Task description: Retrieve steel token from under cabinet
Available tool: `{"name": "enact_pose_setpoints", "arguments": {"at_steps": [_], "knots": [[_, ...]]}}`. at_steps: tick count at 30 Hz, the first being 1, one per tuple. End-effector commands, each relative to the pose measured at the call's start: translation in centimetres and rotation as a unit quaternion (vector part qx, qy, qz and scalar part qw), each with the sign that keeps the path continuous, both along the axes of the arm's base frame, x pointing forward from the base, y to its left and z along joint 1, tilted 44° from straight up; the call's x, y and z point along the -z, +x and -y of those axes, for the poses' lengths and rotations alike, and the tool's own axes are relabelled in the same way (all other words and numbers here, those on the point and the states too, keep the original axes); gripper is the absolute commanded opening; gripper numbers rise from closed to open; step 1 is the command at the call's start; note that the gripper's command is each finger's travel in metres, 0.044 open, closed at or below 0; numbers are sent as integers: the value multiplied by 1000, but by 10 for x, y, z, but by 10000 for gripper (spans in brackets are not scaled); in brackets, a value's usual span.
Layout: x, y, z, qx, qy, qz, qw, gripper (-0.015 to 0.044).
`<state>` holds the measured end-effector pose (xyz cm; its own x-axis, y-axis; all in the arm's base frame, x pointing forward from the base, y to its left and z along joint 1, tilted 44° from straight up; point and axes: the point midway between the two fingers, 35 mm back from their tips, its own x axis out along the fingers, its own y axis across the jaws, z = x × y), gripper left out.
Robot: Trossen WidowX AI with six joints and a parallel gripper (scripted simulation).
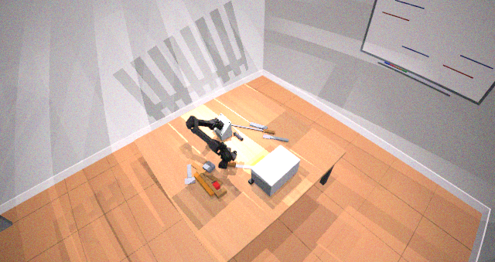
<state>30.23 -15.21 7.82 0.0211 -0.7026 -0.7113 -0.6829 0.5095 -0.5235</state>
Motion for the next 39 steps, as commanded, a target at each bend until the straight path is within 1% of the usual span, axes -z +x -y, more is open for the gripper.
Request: {"name": "enact_pose_setpoints", "arguments": {"at_steps": [1,2,5,20,25,33,36,39], "knots": [[0,0,0,0,0,0,1000,200],[0,0,0,0,0,0,1000,200],[0,0,0,1,1,-1,1000,270],[1,-1,2,1,1,-1,1000,270],[0,0,0,0,0,-1,1000,139],[0,0,0,0,0,-1,1000,85],[0,0,0,0,0,-1,1000,6],[0,0,0,0,0,-1,1000,0]]}}
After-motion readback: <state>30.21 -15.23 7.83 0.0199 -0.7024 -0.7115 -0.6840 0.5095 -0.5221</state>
